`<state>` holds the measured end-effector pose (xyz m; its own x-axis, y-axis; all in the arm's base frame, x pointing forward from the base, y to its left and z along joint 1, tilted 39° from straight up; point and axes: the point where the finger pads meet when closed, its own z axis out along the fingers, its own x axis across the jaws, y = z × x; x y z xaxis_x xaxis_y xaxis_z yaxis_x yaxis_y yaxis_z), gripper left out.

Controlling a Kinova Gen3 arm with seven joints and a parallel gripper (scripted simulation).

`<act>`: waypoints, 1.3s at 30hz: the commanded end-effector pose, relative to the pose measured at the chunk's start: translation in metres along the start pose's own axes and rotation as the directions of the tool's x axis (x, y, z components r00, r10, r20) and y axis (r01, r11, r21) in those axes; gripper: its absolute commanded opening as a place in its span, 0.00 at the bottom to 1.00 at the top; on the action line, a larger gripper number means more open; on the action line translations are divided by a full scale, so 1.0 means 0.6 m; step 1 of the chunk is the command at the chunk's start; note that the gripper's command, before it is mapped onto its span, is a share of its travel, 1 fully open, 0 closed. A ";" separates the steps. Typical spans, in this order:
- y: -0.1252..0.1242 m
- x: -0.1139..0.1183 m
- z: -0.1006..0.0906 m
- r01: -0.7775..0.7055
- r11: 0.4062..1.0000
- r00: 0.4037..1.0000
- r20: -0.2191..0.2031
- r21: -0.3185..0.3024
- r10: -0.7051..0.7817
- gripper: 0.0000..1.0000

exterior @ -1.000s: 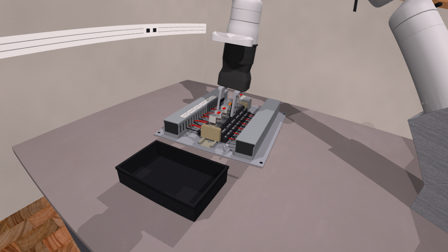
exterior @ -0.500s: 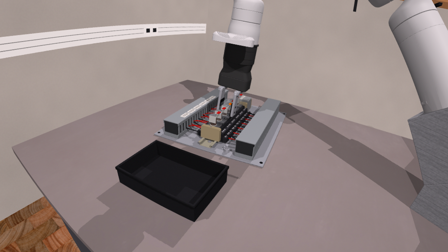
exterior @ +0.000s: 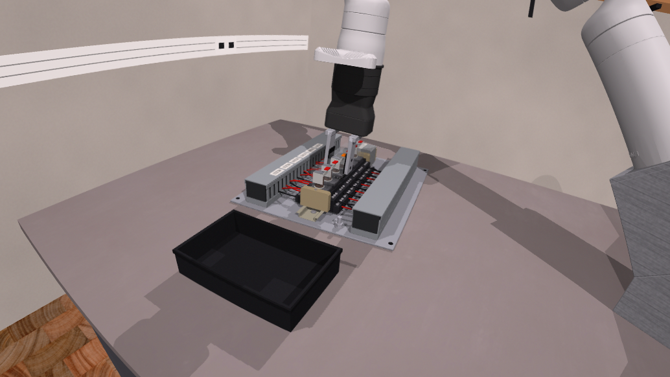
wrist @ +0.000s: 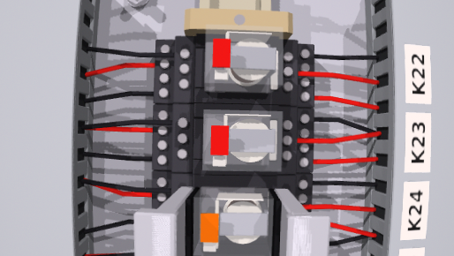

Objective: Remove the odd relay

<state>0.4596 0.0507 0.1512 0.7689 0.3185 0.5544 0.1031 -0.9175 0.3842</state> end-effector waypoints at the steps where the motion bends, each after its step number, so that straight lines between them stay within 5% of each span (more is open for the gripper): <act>1: 0.000 0.000 0.000 0.000 1.000 1.000 0.007 0.000 0.000 0.00; 39: 0.000 0.003 -0.001 0.000 1.000 0.998 0.069 0.001 0.000 0.00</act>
<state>0.4608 0.0513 0.1524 0.8029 0.3045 0.5125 0.1027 -0.9175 0.3843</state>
